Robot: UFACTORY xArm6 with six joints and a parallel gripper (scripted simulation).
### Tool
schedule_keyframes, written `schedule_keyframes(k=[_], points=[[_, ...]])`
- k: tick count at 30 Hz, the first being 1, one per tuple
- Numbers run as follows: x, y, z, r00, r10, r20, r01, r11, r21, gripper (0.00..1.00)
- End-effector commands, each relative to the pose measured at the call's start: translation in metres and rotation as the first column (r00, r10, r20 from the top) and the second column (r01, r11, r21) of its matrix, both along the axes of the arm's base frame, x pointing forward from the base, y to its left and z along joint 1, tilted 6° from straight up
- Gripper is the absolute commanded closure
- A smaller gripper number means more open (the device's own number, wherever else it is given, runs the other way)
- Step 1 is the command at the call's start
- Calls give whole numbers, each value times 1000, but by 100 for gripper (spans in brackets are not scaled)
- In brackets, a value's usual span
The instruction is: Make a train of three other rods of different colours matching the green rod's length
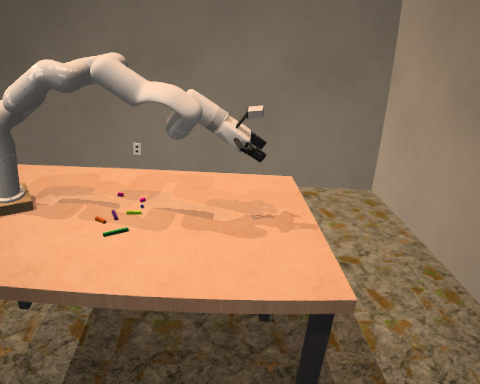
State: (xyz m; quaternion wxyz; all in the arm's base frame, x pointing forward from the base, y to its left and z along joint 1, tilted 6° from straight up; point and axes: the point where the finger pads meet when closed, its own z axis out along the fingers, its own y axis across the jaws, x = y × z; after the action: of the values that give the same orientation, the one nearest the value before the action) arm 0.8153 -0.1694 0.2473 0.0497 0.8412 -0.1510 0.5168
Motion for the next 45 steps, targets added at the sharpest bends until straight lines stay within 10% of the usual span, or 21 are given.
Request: schedule_keyframes(k=[1,21,34,45], points=[[1,0,4,1000,1,6,-1,1000,-1,0],[-4,-1,1,1000,-23,-6,24,999,27,0],[-57,-10,-34,962,-231,-144,261,932,253,0],[-130,-8,-76,855,-404,-326,512,762,396,0]])
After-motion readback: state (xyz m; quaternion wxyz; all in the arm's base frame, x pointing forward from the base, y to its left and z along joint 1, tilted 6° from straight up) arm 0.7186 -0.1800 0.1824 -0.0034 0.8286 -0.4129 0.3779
